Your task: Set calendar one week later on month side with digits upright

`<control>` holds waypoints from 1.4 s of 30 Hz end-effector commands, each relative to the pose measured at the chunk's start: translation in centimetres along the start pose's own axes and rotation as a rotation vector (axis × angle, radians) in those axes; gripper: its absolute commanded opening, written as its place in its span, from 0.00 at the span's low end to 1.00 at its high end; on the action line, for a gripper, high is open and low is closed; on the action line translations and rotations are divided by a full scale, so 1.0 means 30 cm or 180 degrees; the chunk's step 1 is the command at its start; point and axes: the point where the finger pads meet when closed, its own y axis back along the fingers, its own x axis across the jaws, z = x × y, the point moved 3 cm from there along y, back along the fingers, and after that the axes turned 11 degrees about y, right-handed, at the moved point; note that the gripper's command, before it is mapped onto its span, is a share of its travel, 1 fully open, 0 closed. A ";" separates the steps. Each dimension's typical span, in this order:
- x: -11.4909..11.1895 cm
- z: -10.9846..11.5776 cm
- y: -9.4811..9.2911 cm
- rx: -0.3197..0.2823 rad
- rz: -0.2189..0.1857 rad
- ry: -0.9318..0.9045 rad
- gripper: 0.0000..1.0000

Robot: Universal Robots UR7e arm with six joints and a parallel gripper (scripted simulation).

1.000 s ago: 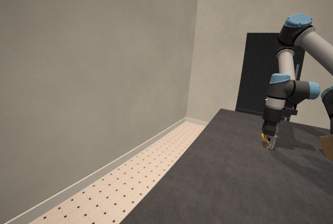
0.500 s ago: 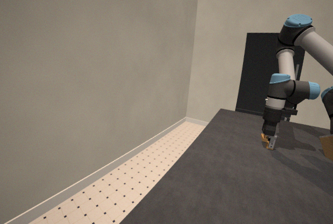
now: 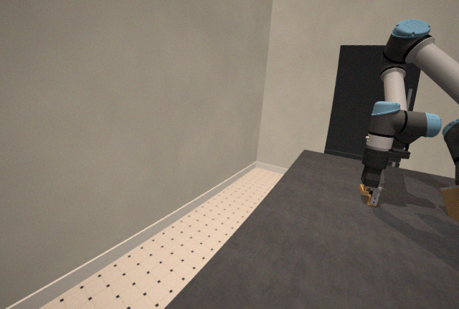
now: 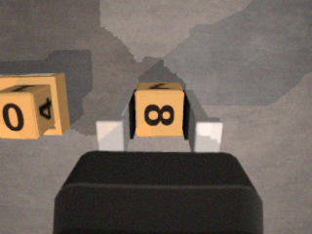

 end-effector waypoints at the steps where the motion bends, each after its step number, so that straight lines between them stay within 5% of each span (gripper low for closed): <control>1: 0.000 0.001 0.001 -0.0003 0.0000 -0.0001 0.57; 21: 0.000 0.001 0.001 -0.0003 0.0000 -0.0001 0.57; 34: 0.000 0.001 0.001 -0.0003 0.0000 -0.0001 0.87; 42: 0.000 0.001 0.001 -0.0003 0.0000 -0.0001 0.87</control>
